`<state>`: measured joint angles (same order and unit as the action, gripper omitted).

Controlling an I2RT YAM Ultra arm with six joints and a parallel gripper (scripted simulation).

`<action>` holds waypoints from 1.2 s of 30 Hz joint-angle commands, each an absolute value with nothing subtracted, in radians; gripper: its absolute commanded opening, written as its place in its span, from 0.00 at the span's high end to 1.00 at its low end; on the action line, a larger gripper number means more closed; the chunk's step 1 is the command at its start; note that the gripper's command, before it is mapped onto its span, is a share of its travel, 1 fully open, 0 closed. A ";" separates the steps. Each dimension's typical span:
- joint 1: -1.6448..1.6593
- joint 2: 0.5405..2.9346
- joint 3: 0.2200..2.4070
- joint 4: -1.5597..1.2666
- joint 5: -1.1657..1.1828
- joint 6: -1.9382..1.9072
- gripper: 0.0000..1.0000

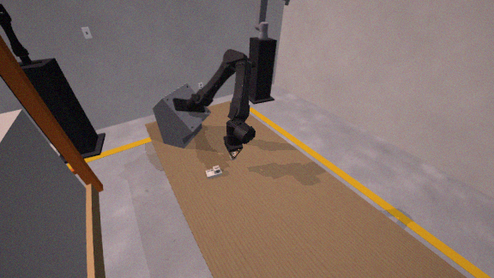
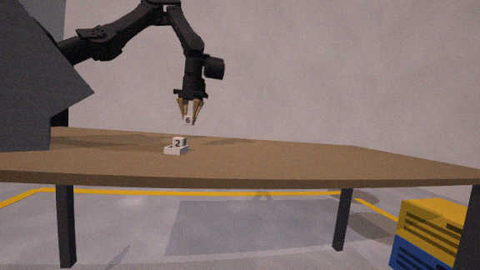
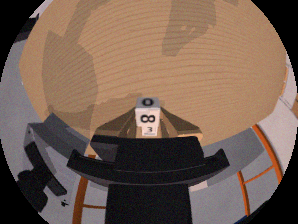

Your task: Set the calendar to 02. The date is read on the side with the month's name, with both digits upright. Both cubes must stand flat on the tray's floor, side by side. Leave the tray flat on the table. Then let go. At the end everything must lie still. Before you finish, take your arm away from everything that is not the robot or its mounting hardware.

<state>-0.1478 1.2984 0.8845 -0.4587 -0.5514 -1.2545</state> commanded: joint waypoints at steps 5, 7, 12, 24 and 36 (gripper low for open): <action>-0.085 1.389 0.864 -0.293 -0.507 -1.188 0.74; -0.068 1.418 0.862 -0.255 -0.495 -1.174 0.74; -0.038 1.477 0.861 -0.186 -0.475 -1.150 0.74; -0.024 1.507 0.864 -0.152 -0.465 -1.138 0.74; -0.024 1.507 0.864 -0.152 -0.465 -1.138 0.74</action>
